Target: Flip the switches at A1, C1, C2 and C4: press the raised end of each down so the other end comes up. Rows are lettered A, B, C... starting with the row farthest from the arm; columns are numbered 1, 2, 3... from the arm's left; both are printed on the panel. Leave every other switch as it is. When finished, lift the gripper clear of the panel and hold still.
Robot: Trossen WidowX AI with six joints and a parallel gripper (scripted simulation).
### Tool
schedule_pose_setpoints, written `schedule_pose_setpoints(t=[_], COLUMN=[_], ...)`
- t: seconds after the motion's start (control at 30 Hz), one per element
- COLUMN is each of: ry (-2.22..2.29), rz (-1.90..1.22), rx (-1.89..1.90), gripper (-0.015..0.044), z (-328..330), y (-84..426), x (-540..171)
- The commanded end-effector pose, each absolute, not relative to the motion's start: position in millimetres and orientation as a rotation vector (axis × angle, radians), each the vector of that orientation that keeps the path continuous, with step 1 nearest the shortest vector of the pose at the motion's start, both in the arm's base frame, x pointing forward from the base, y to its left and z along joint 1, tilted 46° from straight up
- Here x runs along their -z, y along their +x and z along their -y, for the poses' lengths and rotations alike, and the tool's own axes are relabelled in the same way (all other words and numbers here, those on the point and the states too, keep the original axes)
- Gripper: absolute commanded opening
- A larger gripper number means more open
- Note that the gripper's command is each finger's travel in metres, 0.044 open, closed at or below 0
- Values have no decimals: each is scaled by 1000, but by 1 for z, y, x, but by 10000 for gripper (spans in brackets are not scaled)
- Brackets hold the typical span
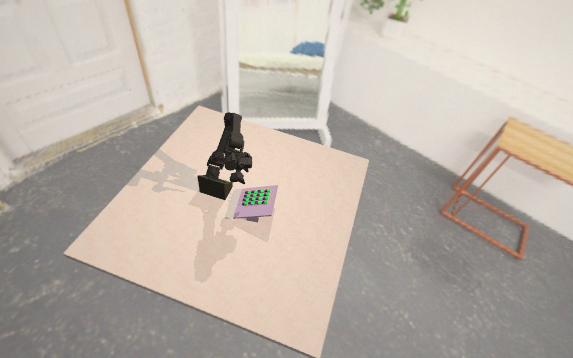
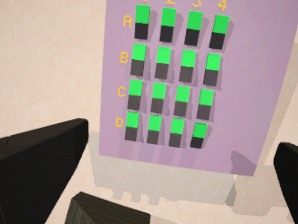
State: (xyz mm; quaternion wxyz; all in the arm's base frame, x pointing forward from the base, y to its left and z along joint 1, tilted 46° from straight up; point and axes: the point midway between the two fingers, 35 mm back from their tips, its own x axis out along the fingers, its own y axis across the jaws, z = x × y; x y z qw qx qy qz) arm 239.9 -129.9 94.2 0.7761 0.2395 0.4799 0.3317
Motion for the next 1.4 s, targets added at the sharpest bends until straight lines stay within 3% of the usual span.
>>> schedule_pose_setpoints(t=[0.0, 0.27, 0.47, 1.37], ry=[518, 529, 536, 531], rz=[-1040, -1065, -1071, -1085], rx=[-716, -708, -722, -729], gripper=[374, 164, 6, 0], z=[129, 50, 23, -14], y=[241, 304, 316, 331], x=[-94, -90, -85, -58])
